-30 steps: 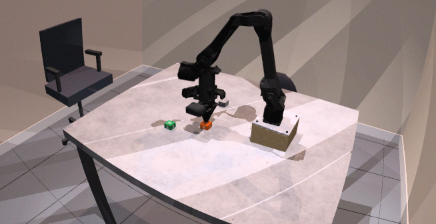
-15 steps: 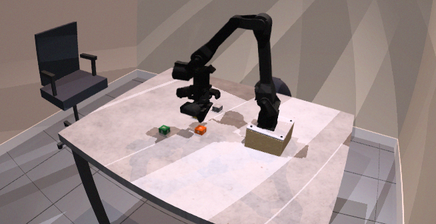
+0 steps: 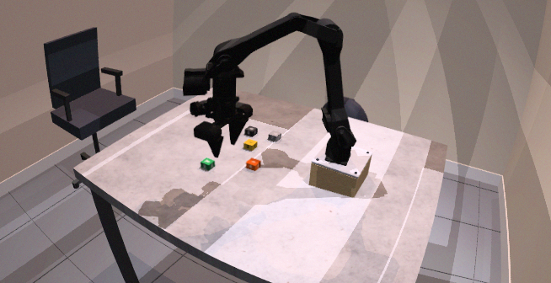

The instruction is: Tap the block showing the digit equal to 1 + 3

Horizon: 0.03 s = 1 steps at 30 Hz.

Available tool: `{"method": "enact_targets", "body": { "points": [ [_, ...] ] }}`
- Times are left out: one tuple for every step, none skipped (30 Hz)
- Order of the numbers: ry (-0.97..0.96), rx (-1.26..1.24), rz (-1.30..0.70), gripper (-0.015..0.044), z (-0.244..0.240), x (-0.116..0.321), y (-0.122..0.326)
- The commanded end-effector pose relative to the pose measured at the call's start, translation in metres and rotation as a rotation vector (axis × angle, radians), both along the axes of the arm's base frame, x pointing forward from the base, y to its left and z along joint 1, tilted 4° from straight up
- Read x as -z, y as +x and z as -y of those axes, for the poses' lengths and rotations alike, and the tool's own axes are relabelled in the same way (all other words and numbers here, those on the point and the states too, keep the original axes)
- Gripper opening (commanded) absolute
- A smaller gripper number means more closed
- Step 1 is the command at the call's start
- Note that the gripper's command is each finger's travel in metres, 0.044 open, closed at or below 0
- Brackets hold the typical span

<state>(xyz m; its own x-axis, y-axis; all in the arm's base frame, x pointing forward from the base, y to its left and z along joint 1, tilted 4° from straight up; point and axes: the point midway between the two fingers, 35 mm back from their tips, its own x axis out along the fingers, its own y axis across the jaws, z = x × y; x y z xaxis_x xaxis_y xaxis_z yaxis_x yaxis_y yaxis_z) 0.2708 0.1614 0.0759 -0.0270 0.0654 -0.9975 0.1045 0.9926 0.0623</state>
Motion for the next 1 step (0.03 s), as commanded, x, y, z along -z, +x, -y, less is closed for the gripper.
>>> {"method": "enact_targets", "body": {
  "points": [
    [-0.001,0.019,-0.005,0.04,-0.0053,-0.0054,-0.0003]
  ]
}}
